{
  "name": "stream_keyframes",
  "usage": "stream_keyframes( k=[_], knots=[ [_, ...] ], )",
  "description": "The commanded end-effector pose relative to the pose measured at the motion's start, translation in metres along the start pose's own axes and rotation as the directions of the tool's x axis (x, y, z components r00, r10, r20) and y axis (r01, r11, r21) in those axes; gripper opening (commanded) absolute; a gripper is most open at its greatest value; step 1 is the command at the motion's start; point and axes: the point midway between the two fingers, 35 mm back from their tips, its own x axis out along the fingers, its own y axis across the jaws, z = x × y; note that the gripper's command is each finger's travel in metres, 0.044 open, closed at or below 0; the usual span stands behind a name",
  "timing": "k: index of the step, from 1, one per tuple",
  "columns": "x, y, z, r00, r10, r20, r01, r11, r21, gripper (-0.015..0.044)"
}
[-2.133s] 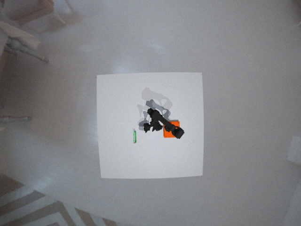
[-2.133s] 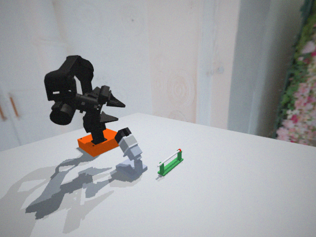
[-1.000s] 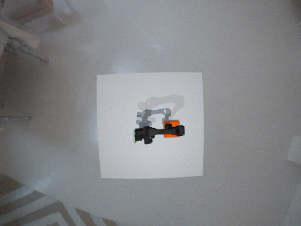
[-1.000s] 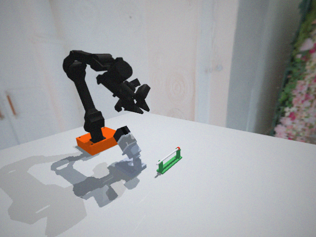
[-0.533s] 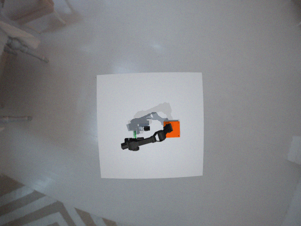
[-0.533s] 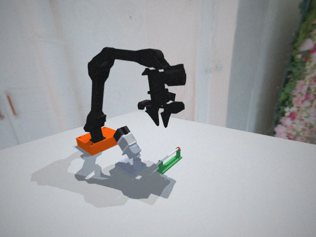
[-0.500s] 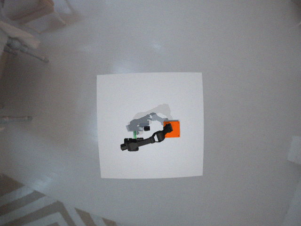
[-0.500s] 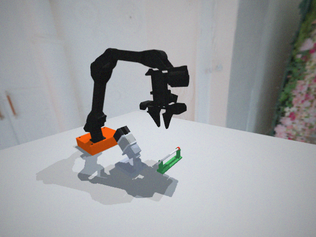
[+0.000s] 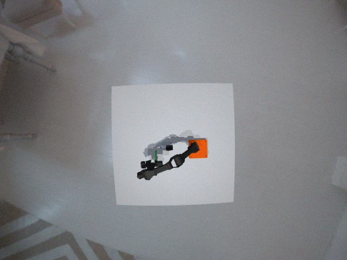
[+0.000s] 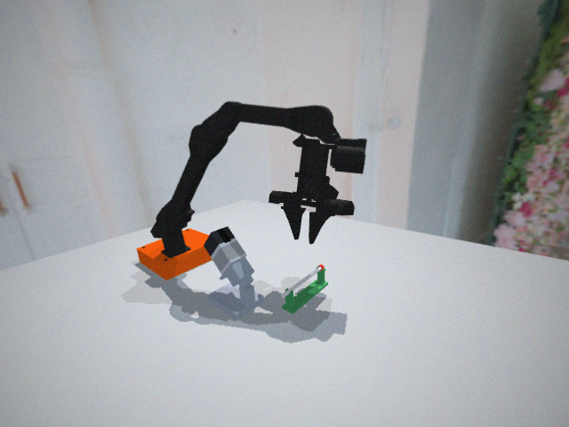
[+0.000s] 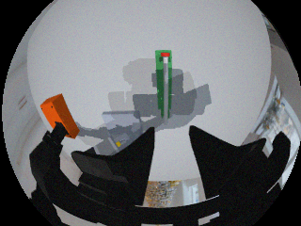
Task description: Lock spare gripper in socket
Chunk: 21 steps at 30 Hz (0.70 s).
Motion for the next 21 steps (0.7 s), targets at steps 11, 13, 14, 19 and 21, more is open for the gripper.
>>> stream_keyframes(
  k=[11, 13, 14, 19, 21],
  knots=[
    [0.055, 0.0, 0.012, 1.0, -0.005, -0.004, 0.005, 1.0, 0.005, 0.018],
    [0.065, 0.001, 0.013, 1.0, -0.005, -0.005, 0.005, 1.0, 0.005, 0.018],
    [0.065, 0.001, 0.013, 1.0, -0.005, -0.005, 0.005, 1.0, 0.005, 0.018],
    [0.07, 0.0, 0.015, 1.0, -0.005, -0.005, 0.005, 1.0, 0.005, 0.018],
    [0.074, 0.0, 0.016, 1.0, -0.005, -0.005, 0.005, 1.0, 0.005, 0.018]
  ],
)
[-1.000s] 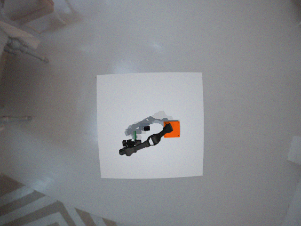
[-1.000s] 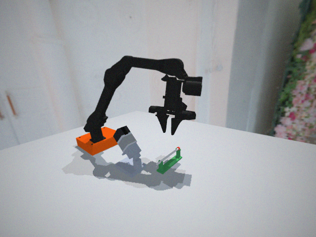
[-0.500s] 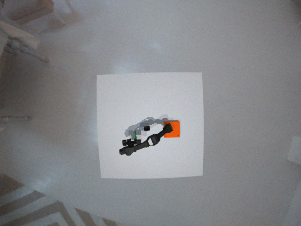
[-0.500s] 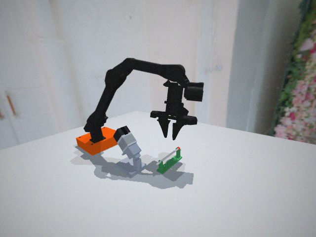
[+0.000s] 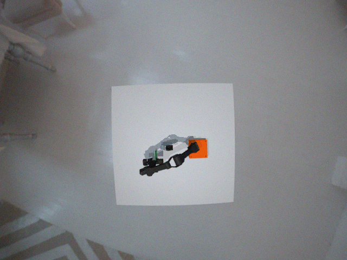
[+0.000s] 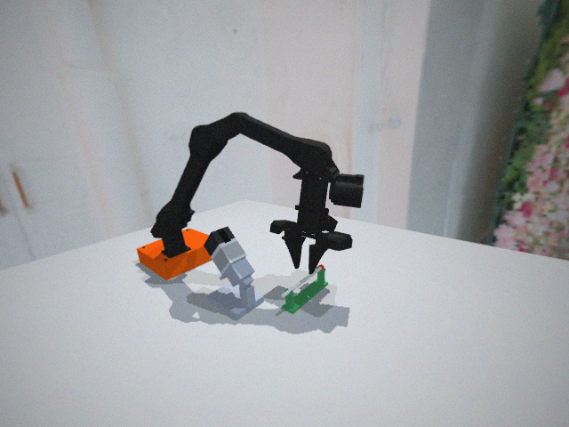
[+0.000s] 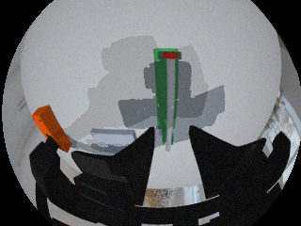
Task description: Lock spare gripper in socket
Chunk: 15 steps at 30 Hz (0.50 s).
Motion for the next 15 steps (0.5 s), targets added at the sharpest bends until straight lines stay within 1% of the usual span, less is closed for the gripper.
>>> stream_keyframes(
  k=[1, 15],
  knots=[
    [0.007, 0.0, 0.001, 1.0, 0.0, -0.005, 0.0, 1.0, -0.005, 0.018],
    [0.029, -0.001, 0.007, 1.0, 0.0, -0.005, 0.0, 1.0, -0.005, 0.018]
  ],
)
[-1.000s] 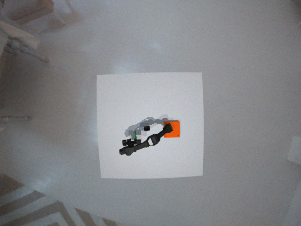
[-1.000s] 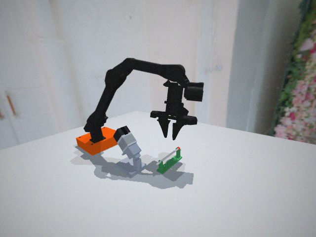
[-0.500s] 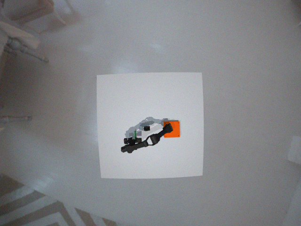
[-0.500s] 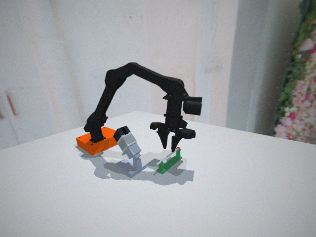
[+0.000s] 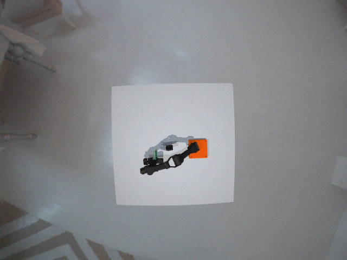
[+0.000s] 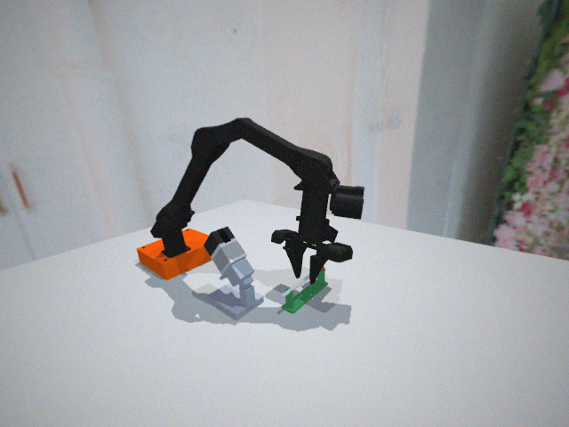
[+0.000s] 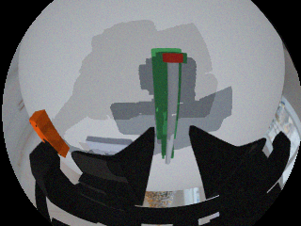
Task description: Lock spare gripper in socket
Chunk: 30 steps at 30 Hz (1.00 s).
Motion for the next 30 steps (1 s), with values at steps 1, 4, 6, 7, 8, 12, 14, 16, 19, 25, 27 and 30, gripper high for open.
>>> stream_keyframes(
  k=[1, 4, 6, 7, 8, 12, 14, 16, 19, 25, 27, 30],
  knots=[
    [0.007, 0.001, 0.001, 1.0, 0.001, -0.006, -0.001, 1.0, -0.005, 0.018],
    [0.012, 0.001, 0.002, 1.0, 0.001, -0.006, -0.001, 1.0, -0.005, 0.018],
    [0.015, 0.001, 0.003, 1.0, 0.001, -0.006, -0.001, 1.0, -0.005, 0.018],
    [0.016, 0.001, 0.003, 1.0, 0.001, -0.006, -0.001, 1.0, -0.005, 0.018],
    [0.018, 0.001, 0.003, 1.0, 0.001, -0.006, -0.001, 1.0, -0.005, 0.018],
    [0.024, 0.001, 0.005, 1.0, 0.001, -0.006, -0.001, 1.0, -0.005, 0.018],
    [0.028, 0.001, 0.005, 1.0, 0.001, -0.006, -0.001, 1.0, -0.005, 0.018],
    [0.031, 0.002, 0.006, 1.0, 0.001, -0.006, -0.001, 1.0, -0.005, 0.018],
    [0.032, 0.002, 0.006, 1.0, 0.001, -0.006, -0.001, 1.0, -0.005, 0.018],
    [0.032, 0.002, 0.006, 1.0, 0.001, -0.006, -0.001, 1.0, -0.005, 0.0023],
    [0.032, 0.002, 0.006, 1.0, 0.001, -0.006, -0.001, 1.0, -0.005, 0.0],
    [0.032, 0.002, 0.006, 1.0, 0.001, -0.006, -0.001, 1.0, -0.005, 0.0]
  ],
)
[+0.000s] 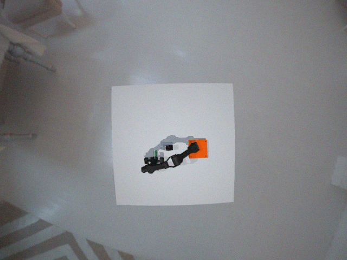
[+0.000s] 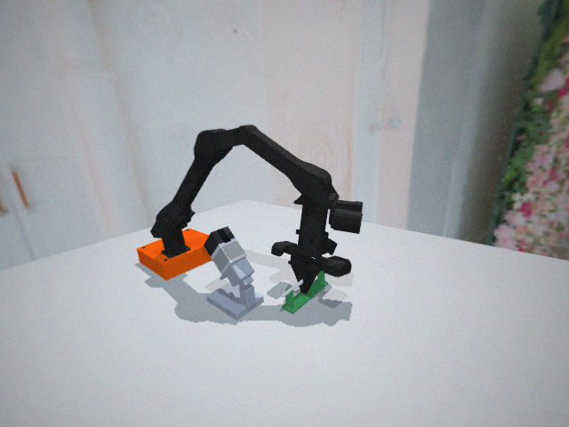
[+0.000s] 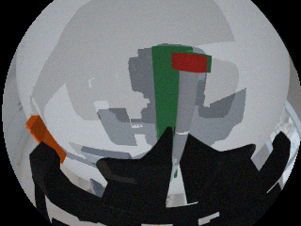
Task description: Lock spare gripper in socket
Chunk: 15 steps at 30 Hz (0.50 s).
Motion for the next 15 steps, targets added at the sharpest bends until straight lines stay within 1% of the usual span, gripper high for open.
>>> stream_keyframes(
  k=[1, 7, 15],
  knots=[
    [0.0, 0.0, 0.0, 1.0, -0.003, -0.004, 0.003, 1.0, -0.004, 0.0],
    [-0.003, 0.0, -0.001, 1.0, -0.003, -0.004, 0.003, 1.0, -0.004, 0.0],
    [-0.026, -0.002, -0.007, 1.0, -0.003, -0.004, 0.003, 1.0, -0.004, 0.0]
  ],
)
